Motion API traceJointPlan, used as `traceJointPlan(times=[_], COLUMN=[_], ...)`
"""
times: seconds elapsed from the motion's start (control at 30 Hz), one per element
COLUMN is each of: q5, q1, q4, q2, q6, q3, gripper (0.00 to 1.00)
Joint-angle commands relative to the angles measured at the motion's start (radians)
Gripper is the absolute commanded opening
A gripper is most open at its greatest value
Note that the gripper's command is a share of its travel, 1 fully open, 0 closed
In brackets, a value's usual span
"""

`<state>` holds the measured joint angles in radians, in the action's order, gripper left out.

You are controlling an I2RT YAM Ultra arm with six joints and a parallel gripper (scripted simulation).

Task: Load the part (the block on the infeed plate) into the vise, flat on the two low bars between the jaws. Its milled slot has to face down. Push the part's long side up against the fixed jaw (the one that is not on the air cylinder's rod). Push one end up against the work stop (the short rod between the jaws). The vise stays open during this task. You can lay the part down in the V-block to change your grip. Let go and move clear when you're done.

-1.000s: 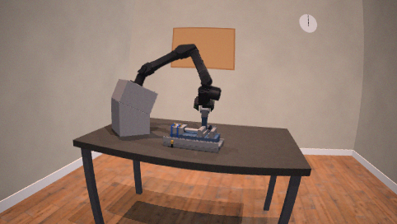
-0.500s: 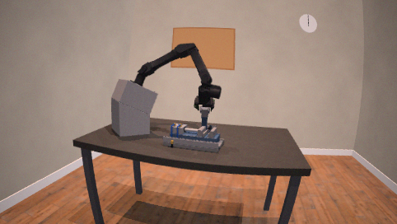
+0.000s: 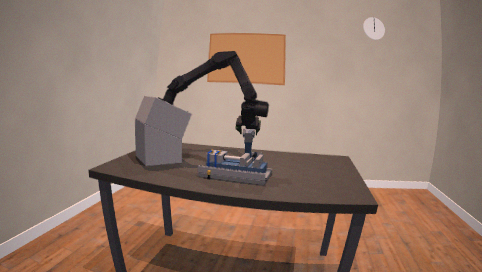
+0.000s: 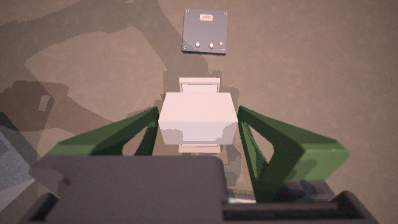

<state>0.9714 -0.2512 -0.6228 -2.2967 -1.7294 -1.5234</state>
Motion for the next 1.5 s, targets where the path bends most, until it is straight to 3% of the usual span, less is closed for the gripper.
traceJointPlan(times=[0.0, 0.63, 1.47], q5=[-0.028, -0.155, -0.413], q1=[0.010, 0.043, 0.121], q4=[0.022, 0.059, 0.068], q2=[0.034, 0.095, 0.183], q6=[0.025, 0.091, 0.195], q3=[0.025, 0.064, 0.100], gripper=[0.81, 0.81, 0.81])
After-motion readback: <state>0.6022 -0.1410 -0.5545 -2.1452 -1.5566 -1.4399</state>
